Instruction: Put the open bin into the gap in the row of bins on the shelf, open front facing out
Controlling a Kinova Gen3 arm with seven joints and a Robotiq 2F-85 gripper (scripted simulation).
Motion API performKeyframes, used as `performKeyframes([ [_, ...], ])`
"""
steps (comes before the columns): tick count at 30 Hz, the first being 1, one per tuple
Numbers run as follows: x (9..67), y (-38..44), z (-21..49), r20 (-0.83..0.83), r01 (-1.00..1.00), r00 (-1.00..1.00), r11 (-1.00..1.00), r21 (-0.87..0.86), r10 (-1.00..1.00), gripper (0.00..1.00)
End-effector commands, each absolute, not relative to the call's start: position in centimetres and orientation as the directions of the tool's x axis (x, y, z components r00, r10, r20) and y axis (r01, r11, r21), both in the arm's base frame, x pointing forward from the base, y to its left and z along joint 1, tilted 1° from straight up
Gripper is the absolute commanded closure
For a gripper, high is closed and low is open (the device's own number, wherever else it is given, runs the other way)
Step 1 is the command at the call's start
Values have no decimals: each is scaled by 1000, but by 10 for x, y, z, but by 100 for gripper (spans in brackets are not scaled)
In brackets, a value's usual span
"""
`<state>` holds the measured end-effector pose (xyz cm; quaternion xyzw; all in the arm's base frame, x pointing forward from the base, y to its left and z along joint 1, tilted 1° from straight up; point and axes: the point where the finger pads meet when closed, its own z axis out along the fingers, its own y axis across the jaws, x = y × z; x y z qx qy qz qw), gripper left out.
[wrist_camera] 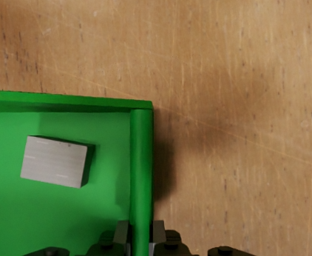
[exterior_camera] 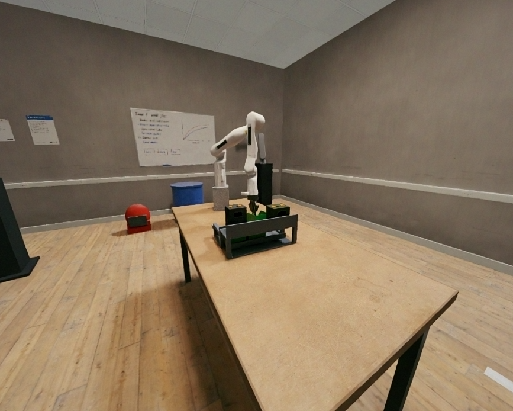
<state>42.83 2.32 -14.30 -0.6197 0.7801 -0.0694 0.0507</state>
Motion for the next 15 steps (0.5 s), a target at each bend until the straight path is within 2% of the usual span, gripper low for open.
performKeyframes([
  [1,430,23,-142,5,-959,-227,223,-175,-974,90],
  [15,429,23,-134,5,-959,-227,223,-175,-974,90],
])
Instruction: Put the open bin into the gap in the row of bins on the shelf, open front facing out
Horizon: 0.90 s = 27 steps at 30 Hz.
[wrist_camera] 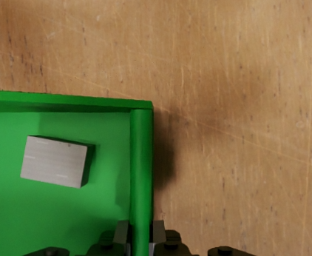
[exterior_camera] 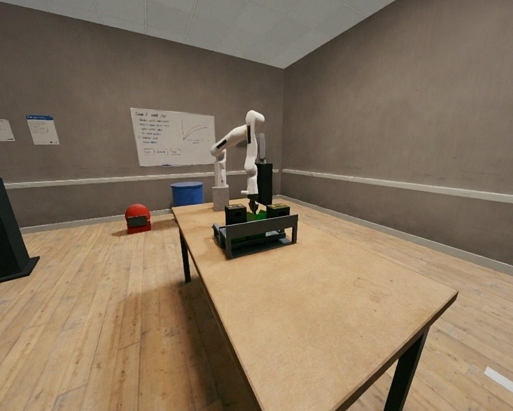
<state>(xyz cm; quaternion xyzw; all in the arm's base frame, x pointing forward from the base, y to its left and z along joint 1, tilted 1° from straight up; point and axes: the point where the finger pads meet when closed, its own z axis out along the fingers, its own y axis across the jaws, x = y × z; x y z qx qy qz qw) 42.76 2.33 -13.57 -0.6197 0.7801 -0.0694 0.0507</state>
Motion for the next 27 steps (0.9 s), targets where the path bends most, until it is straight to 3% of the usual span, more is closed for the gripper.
performKeyframes([
  [1,429,23,-134,5,-959,-227,223,-175,-974,90],
  [27,429,24,-124,6,-968,-227,225,-114,-974,90],
])
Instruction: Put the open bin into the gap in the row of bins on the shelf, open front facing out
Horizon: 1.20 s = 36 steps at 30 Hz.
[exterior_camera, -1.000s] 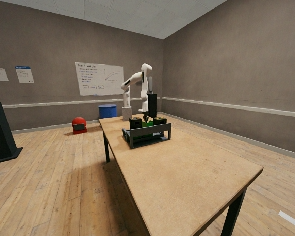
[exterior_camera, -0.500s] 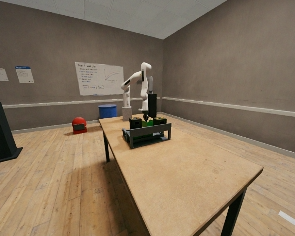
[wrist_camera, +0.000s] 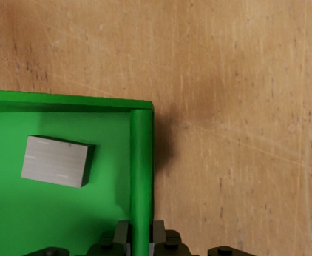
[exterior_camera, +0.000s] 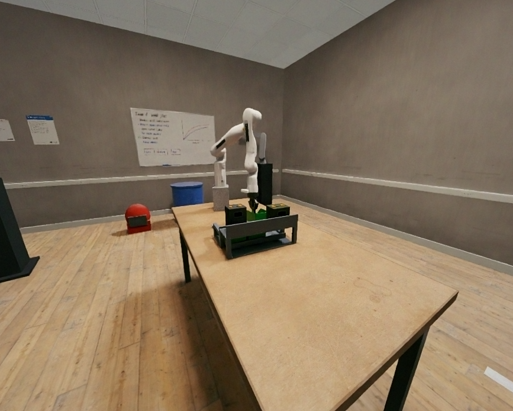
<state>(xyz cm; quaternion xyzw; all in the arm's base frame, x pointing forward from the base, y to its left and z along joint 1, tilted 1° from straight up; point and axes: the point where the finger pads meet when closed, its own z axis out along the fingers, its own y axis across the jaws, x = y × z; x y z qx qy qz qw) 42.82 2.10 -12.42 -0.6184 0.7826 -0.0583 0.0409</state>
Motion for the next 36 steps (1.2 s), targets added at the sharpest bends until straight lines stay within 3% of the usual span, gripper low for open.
performKeyframes([
  [1,429,24,-124,6,-968,-227,225,-114,-974,90],
  [36,430,23,-123,6,-974,-227,227,-24,-974,90],
])
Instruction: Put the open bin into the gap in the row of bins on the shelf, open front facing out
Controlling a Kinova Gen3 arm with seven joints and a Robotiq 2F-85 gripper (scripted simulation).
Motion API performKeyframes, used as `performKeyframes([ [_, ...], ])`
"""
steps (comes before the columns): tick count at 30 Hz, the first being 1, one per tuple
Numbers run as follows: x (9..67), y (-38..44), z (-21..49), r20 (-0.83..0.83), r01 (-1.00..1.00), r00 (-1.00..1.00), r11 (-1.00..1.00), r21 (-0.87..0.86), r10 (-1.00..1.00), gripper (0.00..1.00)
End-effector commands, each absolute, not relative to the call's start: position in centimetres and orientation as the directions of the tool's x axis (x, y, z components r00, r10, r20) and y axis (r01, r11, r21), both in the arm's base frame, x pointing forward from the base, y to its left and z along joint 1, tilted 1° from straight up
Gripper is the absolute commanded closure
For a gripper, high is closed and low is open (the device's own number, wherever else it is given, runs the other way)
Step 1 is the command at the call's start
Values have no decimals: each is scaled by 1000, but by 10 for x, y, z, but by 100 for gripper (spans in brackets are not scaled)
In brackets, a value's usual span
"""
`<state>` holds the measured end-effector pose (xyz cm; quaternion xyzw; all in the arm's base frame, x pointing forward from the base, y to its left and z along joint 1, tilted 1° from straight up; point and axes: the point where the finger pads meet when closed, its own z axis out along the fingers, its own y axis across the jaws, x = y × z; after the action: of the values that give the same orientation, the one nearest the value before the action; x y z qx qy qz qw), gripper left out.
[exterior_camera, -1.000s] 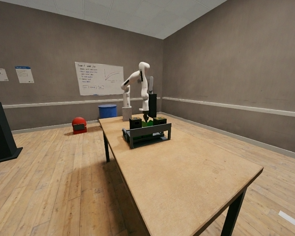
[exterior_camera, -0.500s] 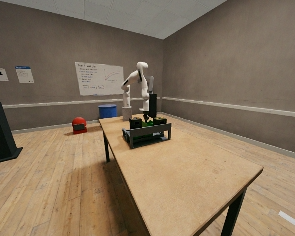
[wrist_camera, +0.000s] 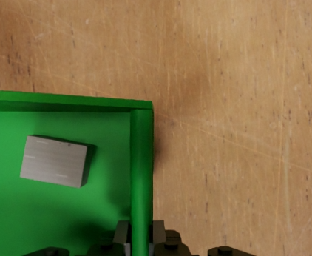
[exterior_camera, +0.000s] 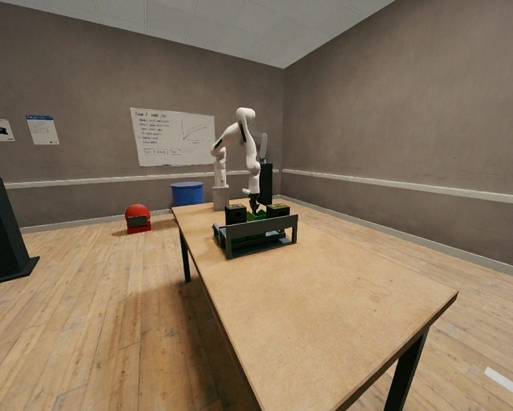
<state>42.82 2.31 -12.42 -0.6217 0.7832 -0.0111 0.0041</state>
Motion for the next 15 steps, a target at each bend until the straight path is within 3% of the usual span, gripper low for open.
performKeyframes([
  [1,430,23,-123,6,-974,-227,227,-24,-974,90],
  [15,439,21,-123,6,-974,-227,227,-24,-974,90],
])
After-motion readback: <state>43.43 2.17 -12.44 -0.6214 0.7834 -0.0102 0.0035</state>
